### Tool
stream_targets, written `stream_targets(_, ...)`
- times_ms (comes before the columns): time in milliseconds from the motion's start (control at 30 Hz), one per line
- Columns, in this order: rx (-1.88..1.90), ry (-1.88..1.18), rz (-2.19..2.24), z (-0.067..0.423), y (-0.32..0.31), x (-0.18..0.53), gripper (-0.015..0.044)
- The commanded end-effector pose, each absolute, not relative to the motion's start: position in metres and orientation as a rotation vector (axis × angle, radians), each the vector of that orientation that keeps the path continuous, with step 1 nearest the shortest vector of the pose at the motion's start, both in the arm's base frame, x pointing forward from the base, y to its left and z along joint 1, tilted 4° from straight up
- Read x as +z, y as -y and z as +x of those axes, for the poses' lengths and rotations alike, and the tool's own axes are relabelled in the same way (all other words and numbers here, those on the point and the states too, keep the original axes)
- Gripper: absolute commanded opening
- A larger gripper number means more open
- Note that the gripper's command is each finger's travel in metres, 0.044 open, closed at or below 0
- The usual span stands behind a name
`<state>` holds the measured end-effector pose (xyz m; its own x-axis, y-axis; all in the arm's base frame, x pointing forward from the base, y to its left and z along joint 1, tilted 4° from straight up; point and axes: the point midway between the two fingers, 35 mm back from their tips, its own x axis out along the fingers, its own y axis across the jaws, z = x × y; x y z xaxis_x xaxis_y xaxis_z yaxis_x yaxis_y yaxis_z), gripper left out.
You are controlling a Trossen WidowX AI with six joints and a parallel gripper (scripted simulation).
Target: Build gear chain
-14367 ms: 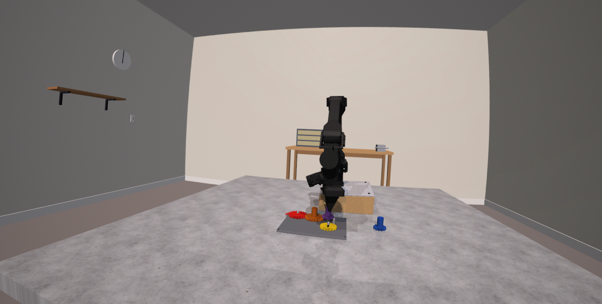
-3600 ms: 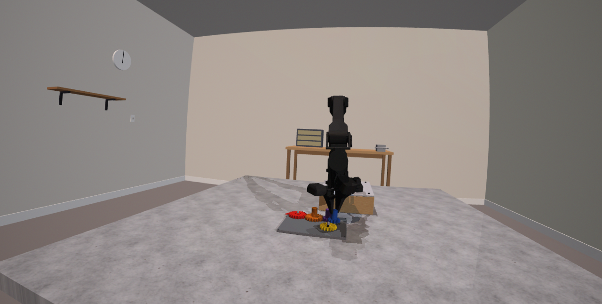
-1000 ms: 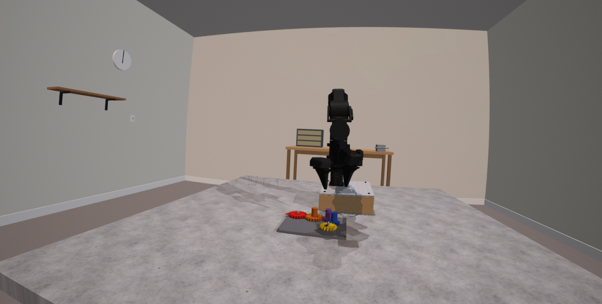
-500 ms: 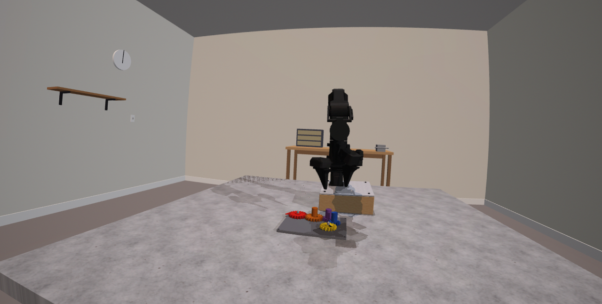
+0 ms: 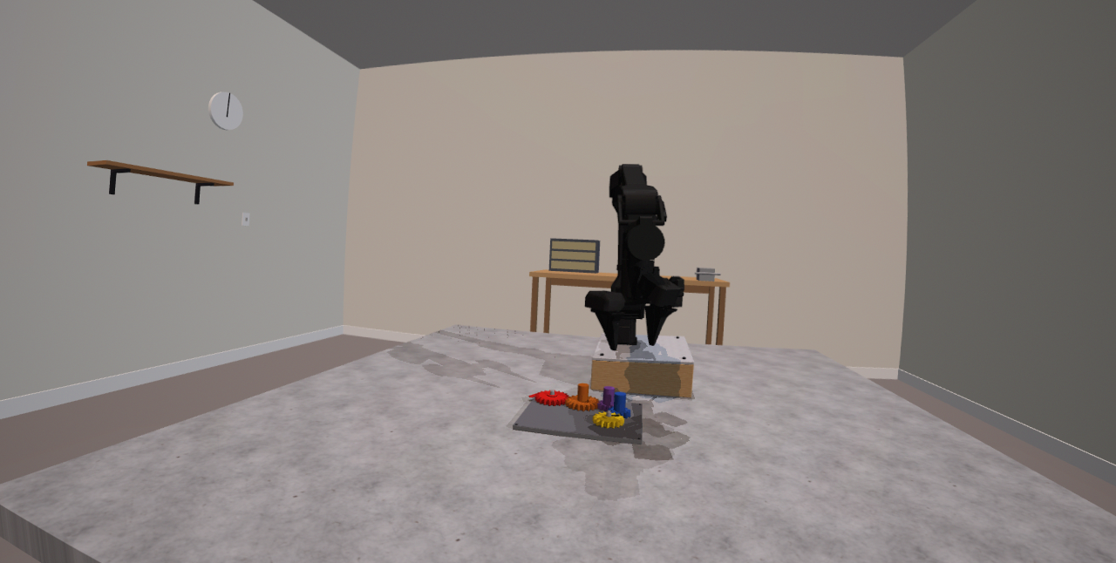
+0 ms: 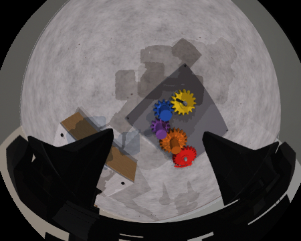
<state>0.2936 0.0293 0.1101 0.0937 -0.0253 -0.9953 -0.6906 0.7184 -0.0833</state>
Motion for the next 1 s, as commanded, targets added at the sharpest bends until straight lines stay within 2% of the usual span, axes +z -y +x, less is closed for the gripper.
stream_targets(0, 0.564, -1.401, -0.648, 0.289, -0.075, 0.116, 0.044)
stream_targets(200, 0.571, -1.403, -0.641, 0.261, -0.158, 0.125, 0.044)
stream_targets(433, 0.575, -1.401, -0.636, 0.2, -0.238, 0.135, 0.044)
stream_targets(967, 0.575, -1.401, -0.636, 0.192, -0.245, 0.136, 0.044)
